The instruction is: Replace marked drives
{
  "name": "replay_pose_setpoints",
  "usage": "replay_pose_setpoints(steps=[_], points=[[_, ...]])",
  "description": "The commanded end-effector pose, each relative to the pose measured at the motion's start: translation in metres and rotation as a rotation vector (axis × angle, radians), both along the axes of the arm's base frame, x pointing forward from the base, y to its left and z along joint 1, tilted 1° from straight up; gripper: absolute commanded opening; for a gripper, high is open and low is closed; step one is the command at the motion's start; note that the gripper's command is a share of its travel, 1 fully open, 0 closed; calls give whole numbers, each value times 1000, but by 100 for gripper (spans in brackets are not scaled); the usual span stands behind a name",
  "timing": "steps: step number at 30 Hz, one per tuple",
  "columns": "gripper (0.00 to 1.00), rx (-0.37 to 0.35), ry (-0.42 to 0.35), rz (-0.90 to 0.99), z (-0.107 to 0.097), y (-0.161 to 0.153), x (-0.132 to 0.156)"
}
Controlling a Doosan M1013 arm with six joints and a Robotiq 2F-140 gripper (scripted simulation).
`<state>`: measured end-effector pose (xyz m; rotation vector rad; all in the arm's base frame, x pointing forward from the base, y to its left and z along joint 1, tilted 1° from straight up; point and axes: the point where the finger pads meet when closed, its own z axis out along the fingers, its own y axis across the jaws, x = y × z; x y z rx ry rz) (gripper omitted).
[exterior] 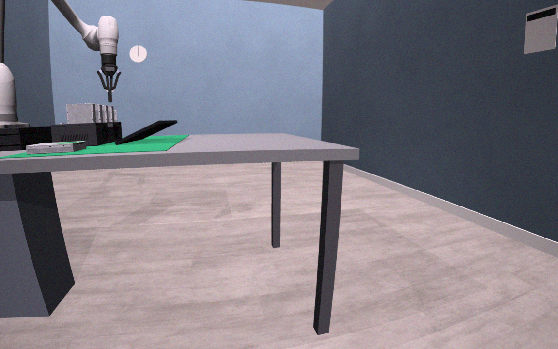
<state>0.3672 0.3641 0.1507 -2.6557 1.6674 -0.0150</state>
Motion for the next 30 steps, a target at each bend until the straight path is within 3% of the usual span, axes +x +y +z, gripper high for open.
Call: replay_pose_setpoints(steps=[1,7,15,17,18,30], points=[[10,1,-1,3,1,-1,1],[10,0,0,83,2,-37,20],[10,-3,1,387,4,-153,54],[10,-3,1,387,4,-153,54],[10,-4,1,437,5,-190,60],[10,-10,0,991,2,-332,32]])
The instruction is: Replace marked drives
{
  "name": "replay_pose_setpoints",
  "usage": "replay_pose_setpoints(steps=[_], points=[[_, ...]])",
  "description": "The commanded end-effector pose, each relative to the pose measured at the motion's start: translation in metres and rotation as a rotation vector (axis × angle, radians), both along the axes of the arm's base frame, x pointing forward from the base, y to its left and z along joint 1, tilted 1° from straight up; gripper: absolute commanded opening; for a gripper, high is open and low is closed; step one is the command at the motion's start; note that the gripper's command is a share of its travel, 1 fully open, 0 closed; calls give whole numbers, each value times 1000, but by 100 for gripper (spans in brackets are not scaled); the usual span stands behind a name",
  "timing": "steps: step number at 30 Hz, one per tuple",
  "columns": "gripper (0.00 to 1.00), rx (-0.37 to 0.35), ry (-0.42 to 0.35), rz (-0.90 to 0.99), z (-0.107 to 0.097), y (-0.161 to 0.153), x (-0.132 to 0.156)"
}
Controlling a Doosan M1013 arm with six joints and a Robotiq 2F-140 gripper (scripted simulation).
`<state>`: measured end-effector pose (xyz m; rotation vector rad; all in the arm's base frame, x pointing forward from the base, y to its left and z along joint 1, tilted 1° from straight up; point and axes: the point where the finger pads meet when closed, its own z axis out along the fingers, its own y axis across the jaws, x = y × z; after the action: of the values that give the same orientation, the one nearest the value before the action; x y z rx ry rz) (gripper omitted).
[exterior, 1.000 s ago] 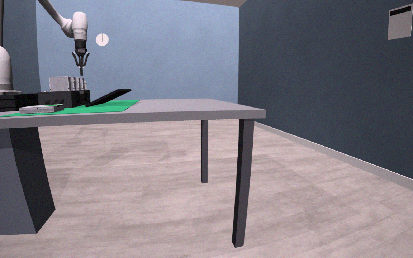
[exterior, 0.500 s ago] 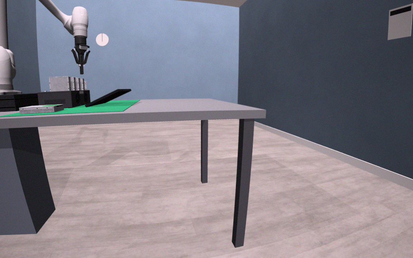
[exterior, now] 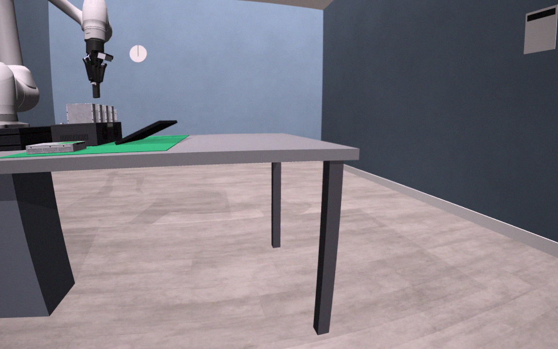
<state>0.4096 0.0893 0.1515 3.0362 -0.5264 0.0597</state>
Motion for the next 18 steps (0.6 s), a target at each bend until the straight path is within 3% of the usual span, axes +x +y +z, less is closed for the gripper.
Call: replay_pose_setpoints(steps=[1,4,5,13,18], points=[[10,61,24,244,1,-68,-14],[10,61,25,270,0,-80,-18],[10,60,26,292,0,-114,-28],[10,58,27,354,-1,-200,-58],[10,58,27,354,-1,-200,-58]])
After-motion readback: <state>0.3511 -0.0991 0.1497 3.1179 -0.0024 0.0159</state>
